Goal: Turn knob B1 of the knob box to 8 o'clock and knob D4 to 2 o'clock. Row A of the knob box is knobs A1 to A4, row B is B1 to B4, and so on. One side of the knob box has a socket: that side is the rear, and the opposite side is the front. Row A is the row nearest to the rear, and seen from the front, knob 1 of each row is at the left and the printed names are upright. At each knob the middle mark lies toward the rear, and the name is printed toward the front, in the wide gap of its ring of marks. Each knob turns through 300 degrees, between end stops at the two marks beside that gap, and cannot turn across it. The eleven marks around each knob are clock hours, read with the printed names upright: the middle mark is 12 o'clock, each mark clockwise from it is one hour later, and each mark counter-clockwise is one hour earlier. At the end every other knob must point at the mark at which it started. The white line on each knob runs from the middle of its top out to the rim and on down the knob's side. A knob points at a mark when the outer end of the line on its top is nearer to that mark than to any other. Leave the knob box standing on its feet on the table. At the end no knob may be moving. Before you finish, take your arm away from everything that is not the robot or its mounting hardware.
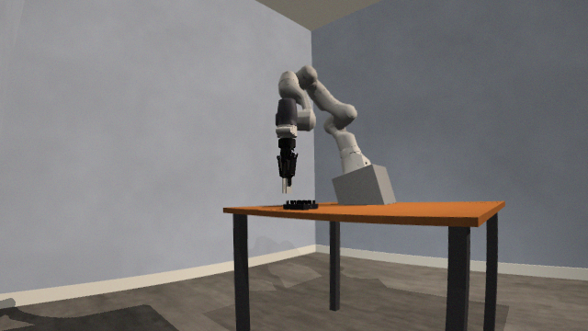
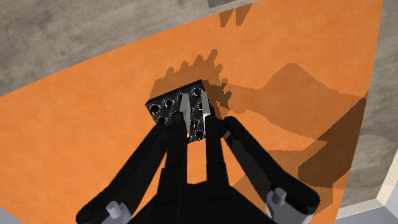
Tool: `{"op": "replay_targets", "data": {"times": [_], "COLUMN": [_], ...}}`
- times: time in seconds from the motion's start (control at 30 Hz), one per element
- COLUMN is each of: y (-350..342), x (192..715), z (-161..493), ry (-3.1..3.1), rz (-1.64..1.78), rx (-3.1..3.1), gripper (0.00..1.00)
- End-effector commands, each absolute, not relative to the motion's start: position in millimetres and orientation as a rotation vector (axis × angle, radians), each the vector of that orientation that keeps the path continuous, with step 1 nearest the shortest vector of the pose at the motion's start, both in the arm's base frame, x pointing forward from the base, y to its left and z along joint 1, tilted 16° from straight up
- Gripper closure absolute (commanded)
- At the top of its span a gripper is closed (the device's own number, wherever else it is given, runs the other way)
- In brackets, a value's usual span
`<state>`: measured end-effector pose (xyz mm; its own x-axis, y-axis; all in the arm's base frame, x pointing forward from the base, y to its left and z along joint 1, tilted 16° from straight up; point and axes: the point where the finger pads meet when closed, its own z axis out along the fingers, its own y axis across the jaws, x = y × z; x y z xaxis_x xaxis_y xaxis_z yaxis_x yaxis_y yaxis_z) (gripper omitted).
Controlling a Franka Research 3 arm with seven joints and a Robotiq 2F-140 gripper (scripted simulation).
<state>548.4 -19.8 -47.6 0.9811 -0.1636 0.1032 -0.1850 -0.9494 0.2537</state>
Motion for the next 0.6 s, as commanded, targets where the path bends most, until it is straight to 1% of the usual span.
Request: {"op": "replay_targets", "data": {"times": [0.0,0.27,0.3,0.57], "y": [-21.0,-21.0,-21.0,-16.9], "x": [545.7,545.7,545.7,545.0], "z": [-47.8,-47.8,-47.8,-33.1], "ry": [-0.246,-0.246,-0.246,-0.246], "rz": [0.104,0.104,0.104,0.104], "rx": [2.861,2.861,2.861,2.861], "gripper": [0.88,0.88,0.00,0.00]}}
